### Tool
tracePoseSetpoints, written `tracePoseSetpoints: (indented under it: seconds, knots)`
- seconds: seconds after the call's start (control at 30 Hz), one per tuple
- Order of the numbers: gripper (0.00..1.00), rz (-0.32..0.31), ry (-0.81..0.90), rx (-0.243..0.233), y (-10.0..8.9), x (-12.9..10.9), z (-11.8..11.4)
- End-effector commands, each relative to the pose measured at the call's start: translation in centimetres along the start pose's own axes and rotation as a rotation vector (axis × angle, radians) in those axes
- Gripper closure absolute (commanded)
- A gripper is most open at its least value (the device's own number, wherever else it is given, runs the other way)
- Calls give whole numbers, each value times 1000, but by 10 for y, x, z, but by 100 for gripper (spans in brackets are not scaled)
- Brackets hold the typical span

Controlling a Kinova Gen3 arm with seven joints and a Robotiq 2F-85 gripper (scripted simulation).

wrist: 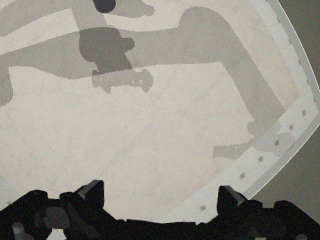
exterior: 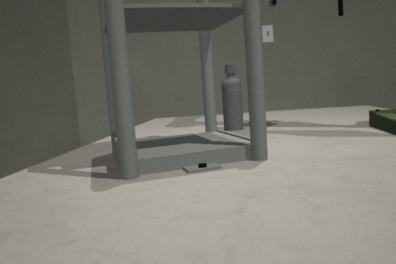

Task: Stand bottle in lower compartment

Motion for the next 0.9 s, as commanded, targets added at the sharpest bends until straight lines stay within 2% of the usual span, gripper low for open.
tracePoseSetpoints:
  seconds: [0.0, 0.27, 0.3, 0.57, 0.6, 0.87]
  knots:
    - [0, 12, -51, -2, -1, -14, -1]
    - [0, 12, -51, -2, -1, -14, -1]
    - [0, 24, -100, -6, -1, -26, -3]
    - [0, 24, -100, -6, -1, -26, -3]
    - [0, 36, -148, -10, 0, -39, -5]
    - [0, 36, -148, -10, 0, -39, -5]
Point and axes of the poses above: the point where the finger pads meet when closed, its own y axis out along the fingers, its own z axis across the jaws, x = y × z, the point moved 4 cm from there along -y, back along the fingers, and after that the axes turned 3 degrees about y, right-handed, at the moved point
